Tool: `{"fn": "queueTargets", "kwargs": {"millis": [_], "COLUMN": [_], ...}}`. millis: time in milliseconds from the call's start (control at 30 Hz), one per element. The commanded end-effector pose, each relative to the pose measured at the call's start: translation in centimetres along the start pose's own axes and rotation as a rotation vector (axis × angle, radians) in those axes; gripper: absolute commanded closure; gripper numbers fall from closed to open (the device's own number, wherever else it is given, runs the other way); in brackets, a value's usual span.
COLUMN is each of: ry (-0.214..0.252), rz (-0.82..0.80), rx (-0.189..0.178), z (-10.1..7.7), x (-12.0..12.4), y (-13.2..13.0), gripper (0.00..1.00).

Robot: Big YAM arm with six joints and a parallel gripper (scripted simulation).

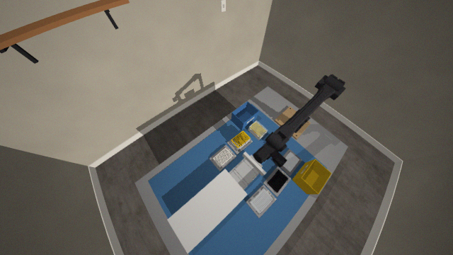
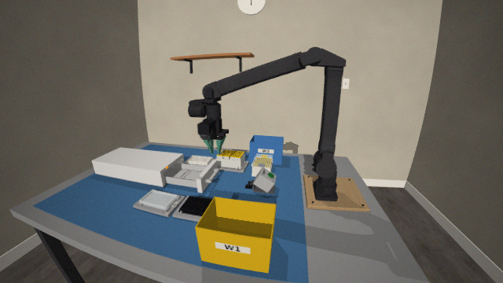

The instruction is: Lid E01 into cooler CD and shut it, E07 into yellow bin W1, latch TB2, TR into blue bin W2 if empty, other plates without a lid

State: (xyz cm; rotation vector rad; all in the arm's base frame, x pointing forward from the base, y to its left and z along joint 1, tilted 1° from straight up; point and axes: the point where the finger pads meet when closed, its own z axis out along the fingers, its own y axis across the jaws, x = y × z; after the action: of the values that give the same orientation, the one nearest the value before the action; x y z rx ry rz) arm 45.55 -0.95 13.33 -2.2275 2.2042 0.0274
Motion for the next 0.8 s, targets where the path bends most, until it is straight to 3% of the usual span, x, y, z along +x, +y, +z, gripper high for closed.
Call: {"fn": "queueTargets", "kwargs": {"millis": [0,33,167,300,767], "ry": [-0.001,-0.003,-0.008,-0.009,-0.022], "rz": [-0.003,0.030,0.163,0.230,0.696], "rx": [0.046,0.027,0.047,0.047,0.040], "z": [-1.9,-1.6,-1.5,-1.5,-1.3], "x": [0.1,-0.8,-1.9,-2.4,-6.4], "y": [-1.2,0.3,1.0,1.5,5.6], "gripper": [0.70,0.00,0.00,0.00,0.00]}}
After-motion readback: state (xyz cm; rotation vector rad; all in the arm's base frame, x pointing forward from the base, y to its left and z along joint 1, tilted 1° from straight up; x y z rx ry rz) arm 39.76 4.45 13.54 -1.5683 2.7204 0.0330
